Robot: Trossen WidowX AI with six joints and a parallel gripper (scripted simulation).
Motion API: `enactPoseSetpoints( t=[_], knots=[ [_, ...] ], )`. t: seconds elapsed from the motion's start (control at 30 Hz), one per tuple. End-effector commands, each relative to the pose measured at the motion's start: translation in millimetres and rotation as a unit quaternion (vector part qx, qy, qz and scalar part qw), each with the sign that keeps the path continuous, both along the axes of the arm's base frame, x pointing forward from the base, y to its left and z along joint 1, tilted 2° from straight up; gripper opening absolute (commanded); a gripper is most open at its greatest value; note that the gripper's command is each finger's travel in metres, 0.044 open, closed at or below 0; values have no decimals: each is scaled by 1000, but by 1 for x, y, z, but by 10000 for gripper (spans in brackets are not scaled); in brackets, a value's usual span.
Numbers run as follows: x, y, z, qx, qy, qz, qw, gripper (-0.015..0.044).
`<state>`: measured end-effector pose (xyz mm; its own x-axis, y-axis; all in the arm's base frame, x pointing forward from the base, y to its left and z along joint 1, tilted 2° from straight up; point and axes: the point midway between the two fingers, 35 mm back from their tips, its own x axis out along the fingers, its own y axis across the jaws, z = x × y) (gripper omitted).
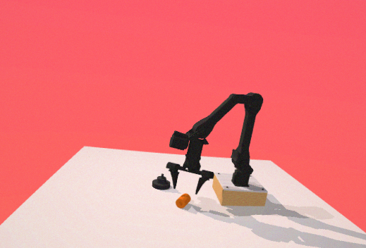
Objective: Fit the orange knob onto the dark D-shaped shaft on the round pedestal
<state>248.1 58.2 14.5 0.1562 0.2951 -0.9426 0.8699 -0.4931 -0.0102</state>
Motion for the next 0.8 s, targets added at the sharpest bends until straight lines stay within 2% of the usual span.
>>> enactPoseSetpoints(
  t=[0.0, 0.77],
  knots=[
    [1, 1, -4, 3, 0, -2, 1000, 440],
    [1, 2, -41, 3, 0, -2, 1000, 440]
  ],
)
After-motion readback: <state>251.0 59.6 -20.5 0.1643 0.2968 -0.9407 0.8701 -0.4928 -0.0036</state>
